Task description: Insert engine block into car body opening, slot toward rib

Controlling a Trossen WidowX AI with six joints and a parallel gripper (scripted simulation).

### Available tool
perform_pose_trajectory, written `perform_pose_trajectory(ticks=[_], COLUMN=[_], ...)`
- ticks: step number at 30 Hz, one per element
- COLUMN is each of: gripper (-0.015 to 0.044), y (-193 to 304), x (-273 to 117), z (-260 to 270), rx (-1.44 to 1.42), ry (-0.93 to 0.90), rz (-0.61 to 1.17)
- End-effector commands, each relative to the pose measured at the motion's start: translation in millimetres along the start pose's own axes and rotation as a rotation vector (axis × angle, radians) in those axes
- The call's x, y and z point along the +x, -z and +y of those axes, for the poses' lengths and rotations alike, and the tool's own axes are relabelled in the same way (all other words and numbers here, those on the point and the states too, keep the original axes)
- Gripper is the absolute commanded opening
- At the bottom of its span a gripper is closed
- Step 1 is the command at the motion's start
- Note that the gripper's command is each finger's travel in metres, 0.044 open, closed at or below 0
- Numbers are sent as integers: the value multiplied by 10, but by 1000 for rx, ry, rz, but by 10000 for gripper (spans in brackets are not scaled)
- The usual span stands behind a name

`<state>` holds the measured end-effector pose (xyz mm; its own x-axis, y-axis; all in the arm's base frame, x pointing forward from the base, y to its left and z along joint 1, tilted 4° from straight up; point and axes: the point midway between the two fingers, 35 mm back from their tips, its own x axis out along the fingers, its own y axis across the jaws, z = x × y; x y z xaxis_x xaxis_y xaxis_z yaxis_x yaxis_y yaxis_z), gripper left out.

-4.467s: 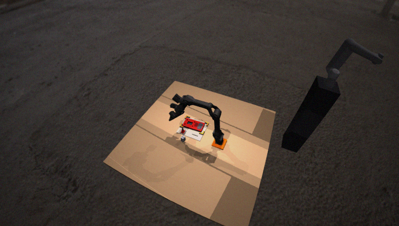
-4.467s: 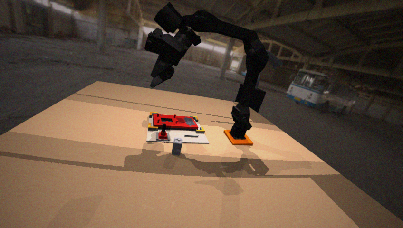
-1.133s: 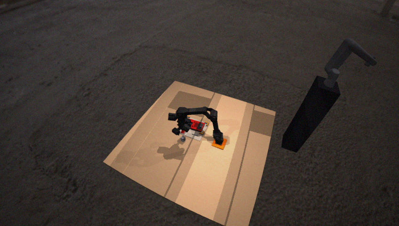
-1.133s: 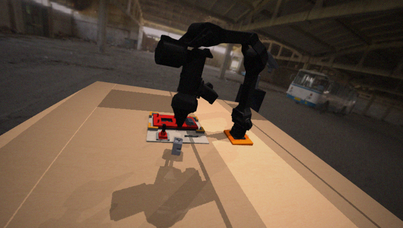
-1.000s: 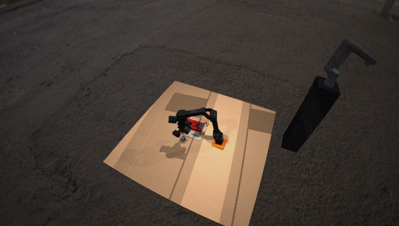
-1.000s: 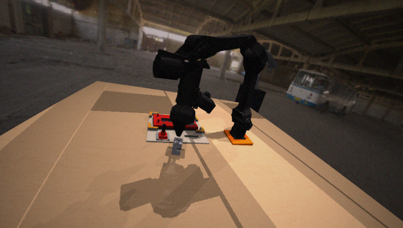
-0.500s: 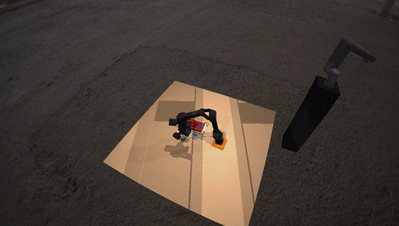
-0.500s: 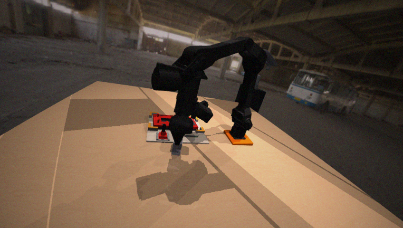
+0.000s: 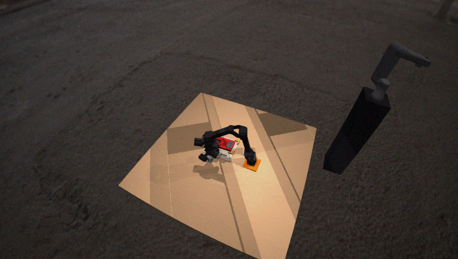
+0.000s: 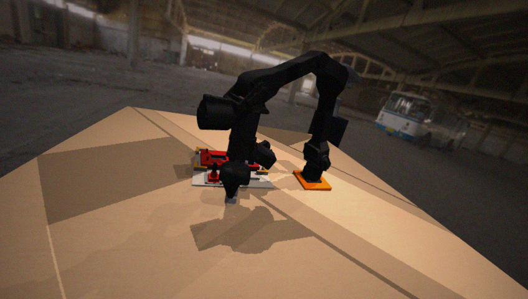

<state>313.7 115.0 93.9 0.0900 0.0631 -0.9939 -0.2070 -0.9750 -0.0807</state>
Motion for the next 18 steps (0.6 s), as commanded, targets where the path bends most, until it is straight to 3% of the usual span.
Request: perform_pose_trajectory(ticks=[1, 16, 18], gripper=[440, 440, 387], y=[-9, -23, -23], x=[91, 303, 303], z=[13, 20, 20], rx=[4, 4, 4], ry=[-8, -8, -8], rz=[-5, -5, -5])
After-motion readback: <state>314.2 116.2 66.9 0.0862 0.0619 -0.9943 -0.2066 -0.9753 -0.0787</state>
